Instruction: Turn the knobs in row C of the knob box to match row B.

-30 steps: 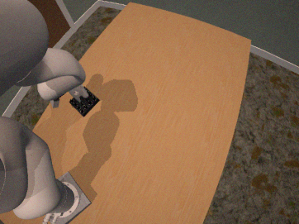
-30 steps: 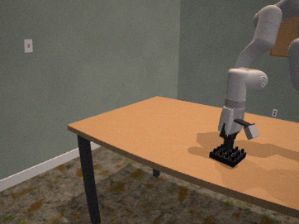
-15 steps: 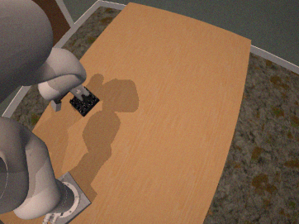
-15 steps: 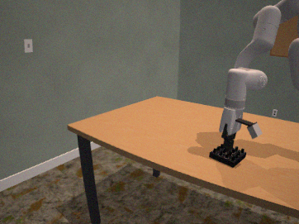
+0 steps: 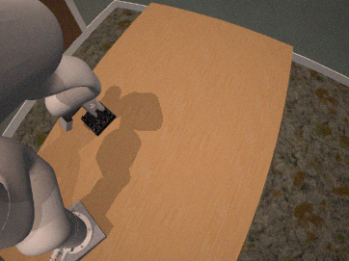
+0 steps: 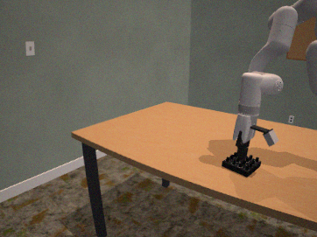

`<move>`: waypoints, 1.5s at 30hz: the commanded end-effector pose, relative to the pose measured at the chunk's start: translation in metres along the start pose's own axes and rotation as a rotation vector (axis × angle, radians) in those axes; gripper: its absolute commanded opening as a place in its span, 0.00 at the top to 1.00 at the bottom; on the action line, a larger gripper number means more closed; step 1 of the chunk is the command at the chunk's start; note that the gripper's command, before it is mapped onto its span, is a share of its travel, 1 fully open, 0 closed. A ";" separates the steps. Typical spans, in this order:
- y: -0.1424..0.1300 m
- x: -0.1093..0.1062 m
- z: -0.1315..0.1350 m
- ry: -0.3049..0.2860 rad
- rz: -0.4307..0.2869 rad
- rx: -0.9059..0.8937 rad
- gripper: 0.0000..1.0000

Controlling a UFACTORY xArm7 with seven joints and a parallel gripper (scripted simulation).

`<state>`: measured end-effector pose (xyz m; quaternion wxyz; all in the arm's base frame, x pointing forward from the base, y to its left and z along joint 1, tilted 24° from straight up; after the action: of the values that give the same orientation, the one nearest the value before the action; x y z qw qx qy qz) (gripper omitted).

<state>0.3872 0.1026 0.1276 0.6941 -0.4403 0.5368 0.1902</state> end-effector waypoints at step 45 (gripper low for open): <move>0.000 -0.006 0.001 -0.002 -0.002 -0.005 0.81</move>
<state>0.3862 0.1023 0.1287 0.6928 -0.4415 0.5374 0.1907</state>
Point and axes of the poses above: the point where the finger pads meet when closed, its own x axis out along the fingers, its own z axis across the jaws, y = z × x, the point moved 4 cm from there along -x, back along the fingers, and after that the axes turned 14 degrees about x, right-handed, at the moved point
